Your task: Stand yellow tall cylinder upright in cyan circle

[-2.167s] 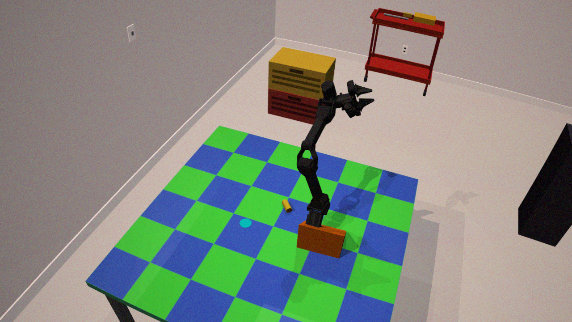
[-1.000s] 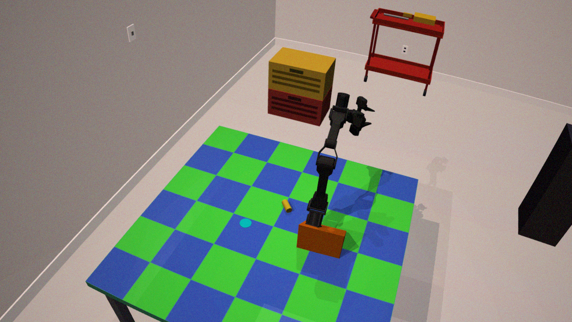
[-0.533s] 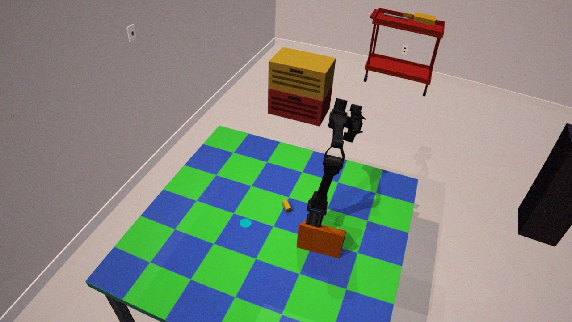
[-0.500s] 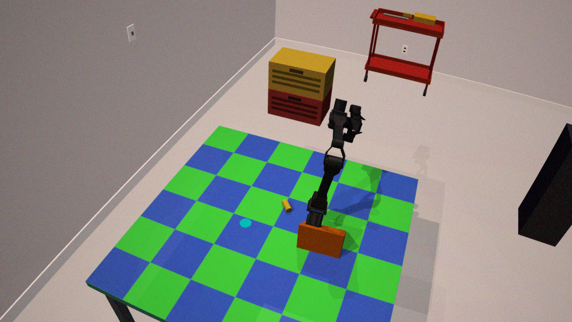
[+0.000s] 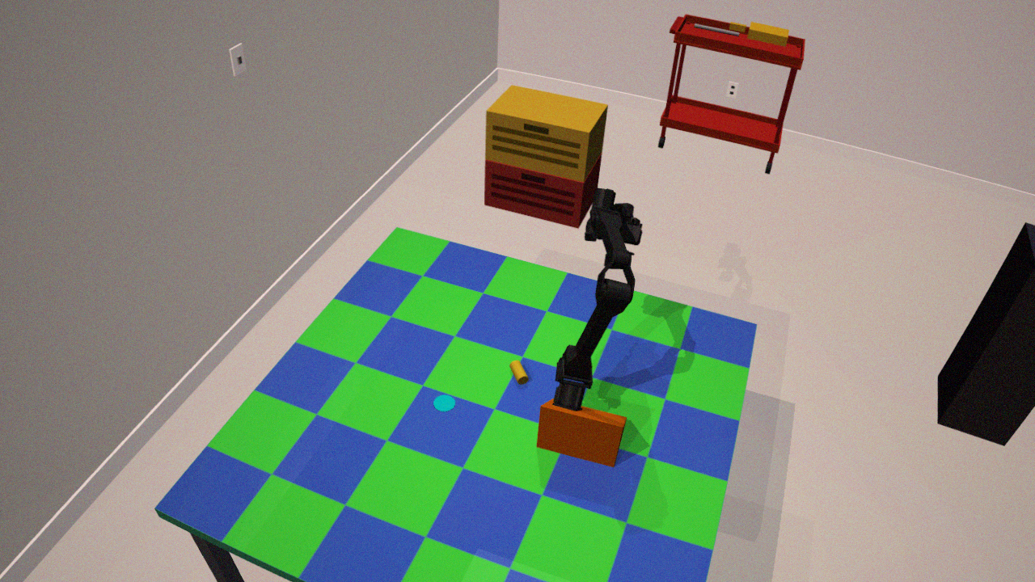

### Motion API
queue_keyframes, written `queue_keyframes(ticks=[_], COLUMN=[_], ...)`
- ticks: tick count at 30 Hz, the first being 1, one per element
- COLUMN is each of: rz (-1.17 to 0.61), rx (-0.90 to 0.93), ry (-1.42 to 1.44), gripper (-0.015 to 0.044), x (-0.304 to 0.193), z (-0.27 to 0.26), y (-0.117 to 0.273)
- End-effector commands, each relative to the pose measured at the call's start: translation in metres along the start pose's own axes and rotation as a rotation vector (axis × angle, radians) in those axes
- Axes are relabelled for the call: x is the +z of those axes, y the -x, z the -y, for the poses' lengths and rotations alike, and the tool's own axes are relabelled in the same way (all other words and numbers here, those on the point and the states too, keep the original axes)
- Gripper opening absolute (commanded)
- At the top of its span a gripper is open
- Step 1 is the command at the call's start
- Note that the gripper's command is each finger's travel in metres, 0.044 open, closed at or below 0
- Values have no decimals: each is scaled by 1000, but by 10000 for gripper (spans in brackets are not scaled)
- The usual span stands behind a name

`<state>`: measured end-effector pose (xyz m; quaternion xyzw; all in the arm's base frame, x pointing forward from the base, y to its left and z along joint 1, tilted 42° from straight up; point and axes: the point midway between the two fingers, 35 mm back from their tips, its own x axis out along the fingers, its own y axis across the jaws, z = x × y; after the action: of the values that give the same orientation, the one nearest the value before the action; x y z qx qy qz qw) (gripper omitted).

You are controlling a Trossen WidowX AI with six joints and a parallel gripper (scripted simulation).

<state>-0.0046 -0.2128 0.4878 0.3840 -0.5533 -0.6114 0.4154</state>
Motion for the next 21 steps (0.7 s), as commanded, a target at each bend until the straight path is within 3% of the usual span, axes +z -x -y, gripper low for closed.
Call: queue_keyframes(ticks=[1, 21], rz=[-55, -356], rx=[-29, -128], ry=[71, 442], gripper=[309, 309], x=[-19, -107], z=[12, 74], y=[-2, 17])
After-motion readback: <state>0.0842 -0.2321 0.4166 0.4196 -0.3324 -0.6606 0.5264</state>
